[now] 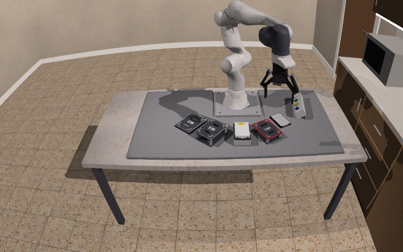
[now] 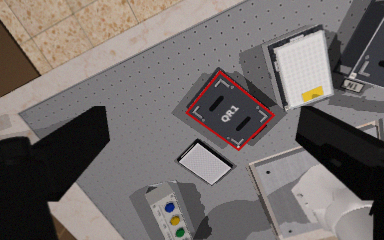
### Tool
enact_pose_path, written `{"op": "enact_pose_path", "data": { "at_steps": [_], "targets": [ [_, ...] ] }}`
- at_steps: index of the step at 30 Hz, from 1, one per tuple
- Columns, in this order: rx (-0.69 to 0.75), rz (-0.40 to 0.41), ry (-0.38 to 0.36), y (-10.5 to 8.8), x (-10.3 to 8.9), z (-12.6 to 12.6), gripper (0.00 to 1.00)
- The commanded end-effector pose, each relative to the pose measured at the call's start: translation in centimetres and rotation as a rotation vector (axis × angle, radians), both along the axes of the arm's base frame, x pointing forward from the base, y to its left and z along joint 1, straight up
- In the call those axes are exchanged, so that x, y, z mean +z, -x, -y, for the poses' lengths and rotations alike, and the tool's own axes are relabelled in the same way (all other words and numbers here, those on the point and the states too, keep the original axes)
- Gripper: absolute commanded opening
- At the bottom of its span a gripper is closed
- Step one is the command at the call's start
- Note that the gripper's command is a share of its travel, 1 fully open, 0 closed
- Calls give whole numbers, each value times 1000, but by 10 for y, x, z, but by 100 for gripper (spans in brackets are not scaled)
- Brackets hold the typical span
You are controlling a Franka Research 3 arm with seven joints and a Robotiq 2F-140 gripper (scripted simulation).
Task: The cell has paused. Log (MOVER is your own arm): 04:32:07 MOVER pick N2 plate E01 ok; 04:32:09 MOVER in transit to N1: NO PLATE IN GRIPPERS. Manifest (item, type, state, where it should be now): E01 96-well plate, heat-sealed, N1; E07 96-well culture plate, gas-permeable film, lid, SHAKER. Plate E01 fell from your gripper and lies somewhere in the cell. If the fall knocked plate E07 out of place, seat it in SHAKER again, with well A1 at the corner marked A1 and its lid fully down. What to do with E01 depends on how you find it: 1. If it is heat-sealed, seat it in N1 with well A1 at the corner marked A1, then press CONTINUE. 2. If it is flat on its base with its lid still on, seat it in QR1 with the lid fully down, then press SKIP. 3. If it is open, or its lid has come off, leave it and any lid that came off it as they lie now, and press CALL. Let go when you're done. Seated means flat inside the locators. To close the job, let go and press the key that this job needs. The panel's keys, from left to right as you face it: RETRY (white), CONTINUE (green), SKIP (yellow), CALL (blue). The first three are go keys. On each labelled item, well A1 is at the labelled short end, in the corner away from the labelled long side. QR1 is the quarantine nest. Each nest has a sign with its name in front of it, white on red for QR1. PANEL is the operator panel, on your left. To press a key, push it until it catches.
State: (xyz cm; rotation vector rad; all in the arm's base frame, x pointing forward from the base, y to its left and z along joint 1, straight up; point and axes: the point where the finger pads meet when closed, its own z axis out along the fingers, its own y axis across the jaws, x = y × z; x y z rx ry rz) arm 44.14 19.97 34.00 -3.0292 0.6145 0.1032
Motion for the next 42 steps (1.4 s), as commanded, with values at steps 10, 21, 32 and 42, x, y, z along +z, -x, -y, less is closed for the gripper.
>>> {"op": "enact_pose_path", "data": {
  "at_steps": [10,21,32,42],
  "targets": [
    [159,30,-19,91,-55,-83,100],
    [293,37,0,176,-110,-107,100],
    [390,57,33,238,-161,-100,100],
    [420,68,48,255,-179,-91,100]
  ]
}}
